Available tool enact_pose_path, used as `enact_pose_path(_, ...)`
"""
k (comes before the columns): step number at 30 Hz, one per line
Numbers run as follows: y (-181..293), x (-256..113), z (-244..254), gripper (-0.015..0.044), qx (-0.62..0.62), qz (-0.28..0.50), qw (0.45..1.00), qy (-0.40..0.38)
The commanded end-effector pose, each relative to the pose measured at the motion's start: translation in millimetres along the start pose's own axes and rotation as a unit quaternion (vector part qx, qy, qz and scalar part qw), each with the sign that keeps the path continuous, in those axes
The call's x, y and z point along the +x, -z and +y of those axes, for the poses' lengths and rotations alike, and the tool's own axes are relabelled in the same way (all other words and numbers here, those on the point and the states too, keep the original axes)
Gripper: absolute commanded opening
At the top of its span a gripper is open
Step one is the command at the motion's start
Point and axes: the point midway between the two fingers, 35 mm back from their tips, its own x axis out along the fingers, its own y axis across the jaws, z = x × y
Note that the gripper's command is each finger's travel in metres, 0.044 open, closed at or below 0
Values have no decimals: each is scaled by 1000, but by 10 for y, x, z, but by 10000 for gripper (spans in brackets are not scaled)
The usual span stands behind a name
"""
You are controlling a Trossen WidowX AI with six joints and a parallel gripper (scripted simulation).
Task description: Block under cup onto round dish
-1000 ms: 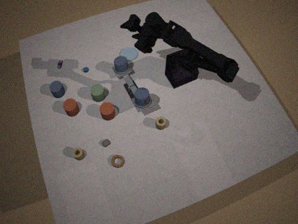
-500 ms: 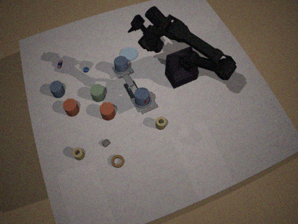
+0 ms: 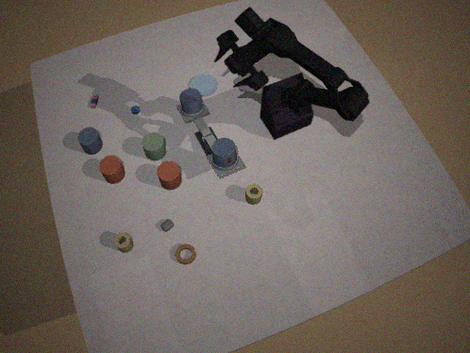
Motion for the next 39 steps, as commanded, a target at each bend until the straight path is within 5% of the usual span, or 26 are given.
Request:
enact_pose_path(1,43,14,107,440,55,-23,998,-28)
enact_pose_path(23,66,-32,437,440,278,-113,945,-129)
enact_pose_path(39,35,321,84,440,466,34,866,-176)
